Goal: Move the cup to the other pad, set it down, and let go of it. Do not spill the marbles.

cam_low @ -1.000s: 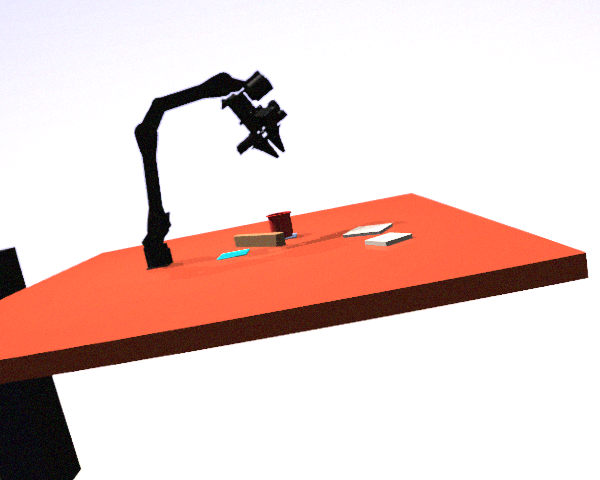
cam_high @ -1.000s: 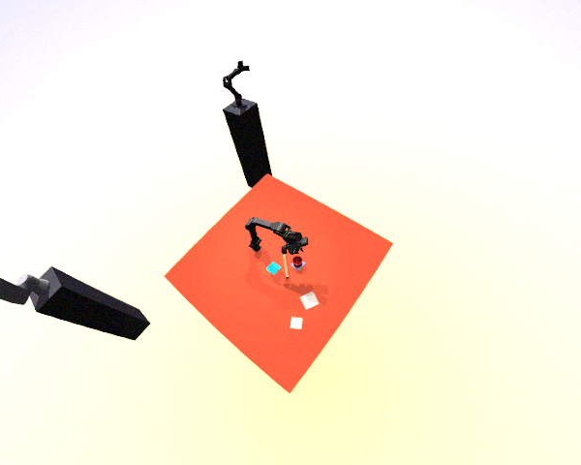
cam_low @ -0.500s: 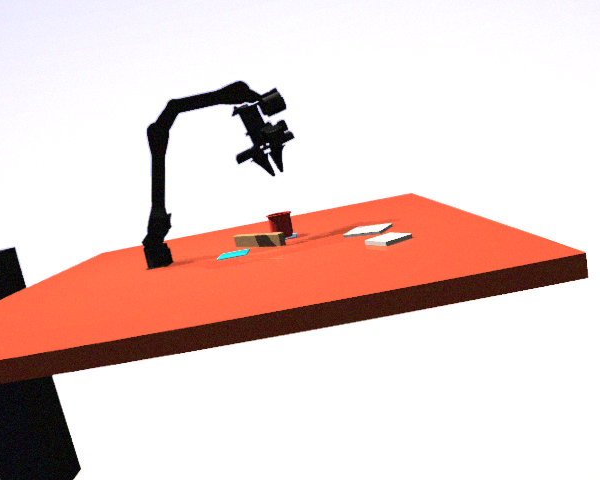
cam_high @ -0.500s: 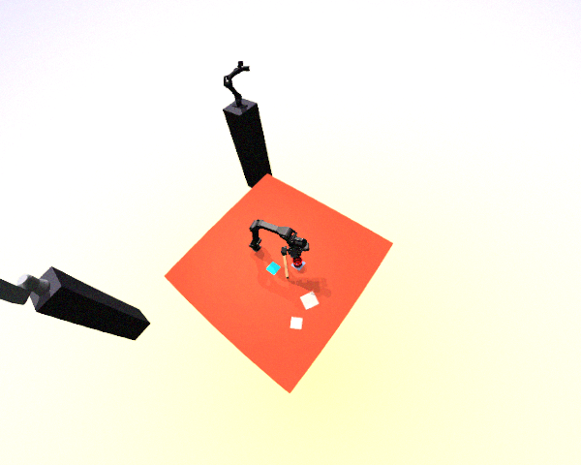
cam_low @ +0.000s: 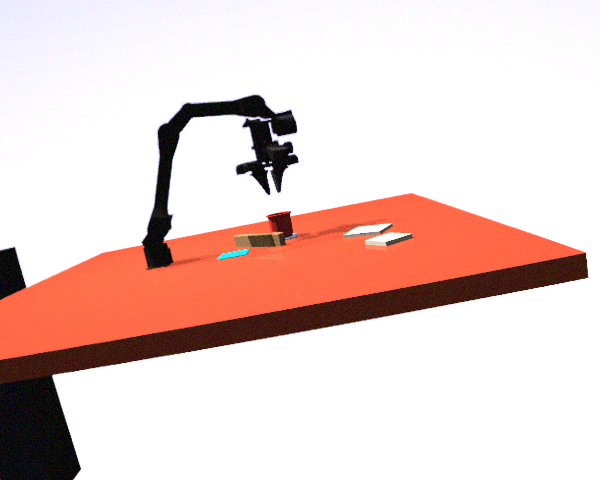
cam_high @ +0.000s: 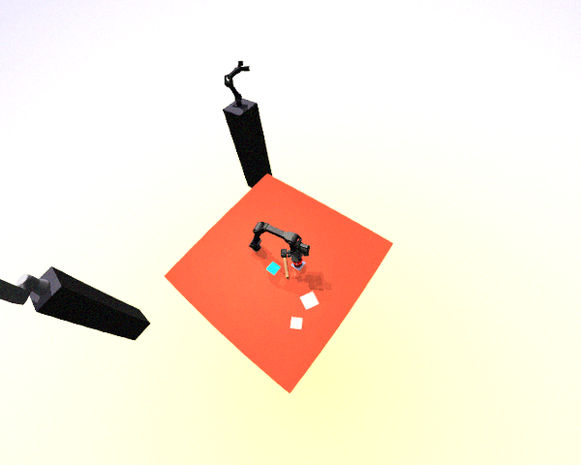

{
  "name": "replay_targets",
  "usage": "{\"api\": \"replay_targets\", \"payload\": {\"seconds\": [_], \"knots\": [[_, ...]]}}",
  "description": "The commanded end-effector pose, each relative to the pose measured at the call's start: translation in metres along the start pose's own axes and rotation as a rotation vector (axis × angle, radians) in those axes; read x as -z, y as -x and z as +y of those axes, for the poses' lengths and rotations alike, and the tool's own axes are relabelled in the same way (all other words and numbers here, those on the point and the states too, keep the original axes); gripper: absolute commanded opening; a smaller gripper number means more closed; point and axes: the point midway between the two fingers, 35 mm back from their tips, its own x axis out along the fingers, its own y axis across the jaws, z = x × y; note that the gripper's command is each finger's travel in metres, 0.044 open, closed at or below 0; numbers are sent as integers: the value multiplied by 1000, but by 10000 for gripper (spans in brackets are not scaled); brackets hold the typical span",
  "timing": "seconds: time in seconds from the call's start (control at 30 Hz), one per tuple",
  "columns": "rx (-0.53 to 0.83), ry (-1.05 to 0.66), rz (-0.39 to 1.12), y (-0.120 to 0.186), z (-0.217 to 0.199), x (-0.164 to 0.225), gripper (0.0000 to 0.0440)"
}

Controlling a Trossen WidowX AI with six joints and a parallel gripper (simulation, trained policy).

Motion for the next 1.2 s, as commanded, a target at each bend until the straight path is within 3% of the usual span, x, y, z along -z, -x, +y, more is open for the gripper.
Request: {"api": "replay_targets", "payload": {"seconds": [0.0, 0.87, 1.1, 1.17], "knots": [[43, -7, 10, -12, -4, 1, 165], [196, 53, 69, -109, -17, 14, 181], [202, 109, 71, -119, -21, 17, 16], [204, 115, 68, -117, -23, 17, 6]]}}
